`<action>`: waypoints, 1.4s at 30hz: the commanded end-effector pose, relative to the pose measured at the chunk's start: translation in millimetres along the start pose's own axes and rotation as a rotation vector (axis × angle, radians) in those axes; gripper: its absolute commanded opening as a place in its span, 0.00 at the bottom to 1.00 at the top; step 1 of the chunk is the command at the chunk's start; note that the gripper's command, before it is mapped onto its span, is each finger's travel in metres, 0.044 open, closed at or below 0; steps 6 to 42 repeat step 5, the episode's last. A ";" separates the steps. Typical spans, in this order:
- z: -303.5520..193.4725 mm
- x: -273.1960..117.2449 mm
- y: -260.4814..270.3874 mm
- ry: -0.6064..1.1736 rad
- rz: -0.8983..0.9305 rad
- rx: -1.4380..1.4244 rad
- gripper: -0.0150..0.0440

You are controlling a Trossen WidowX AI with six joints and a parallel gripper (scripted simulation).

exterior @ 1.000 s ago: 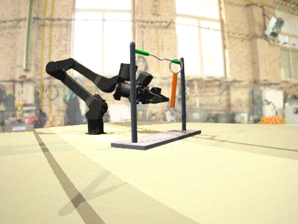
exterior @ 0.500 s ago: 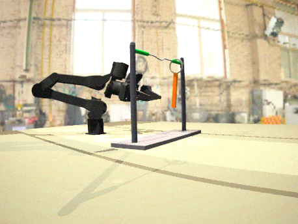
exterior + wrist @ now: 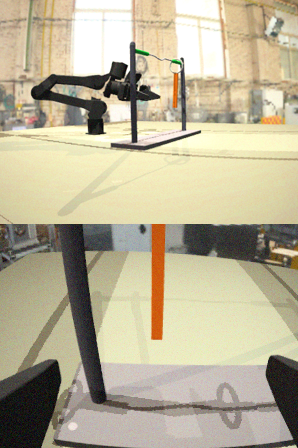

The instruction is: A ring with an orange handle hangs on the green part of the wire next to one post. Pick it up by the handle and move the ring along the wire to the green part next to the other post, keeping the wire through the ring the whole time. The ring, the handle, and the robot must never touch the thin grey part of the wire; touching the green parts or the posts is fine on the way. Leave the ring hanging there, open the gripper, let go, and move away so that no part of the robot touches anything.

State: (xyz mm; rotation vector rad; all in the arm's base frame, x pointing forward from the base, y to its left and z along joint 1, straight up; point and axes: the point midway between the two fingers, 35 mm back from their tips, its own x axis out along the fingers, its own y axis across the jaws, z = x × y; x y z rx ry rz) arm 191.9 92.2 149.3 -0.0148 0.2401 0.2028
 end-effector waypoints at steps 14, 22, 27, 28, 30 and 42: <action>0.4 -0.2 -0.9 -0.001 -0.006 0.005 1.00; 0.4 -0.2 -0.9 -0.001 -0.006 0.005 1.00; 0.4 -0.2 -0.9 -0.001 -0.006 0.005 1.00; 0.4 -0.2 -0.9 -0.001 -0.006 0.005 1.00; 0.4 -0.2 -0.9 -0.001 -0.006 0.005 1.00; 0.4 -0.2 -0.9 -0.001 -0.006 0.005 1.00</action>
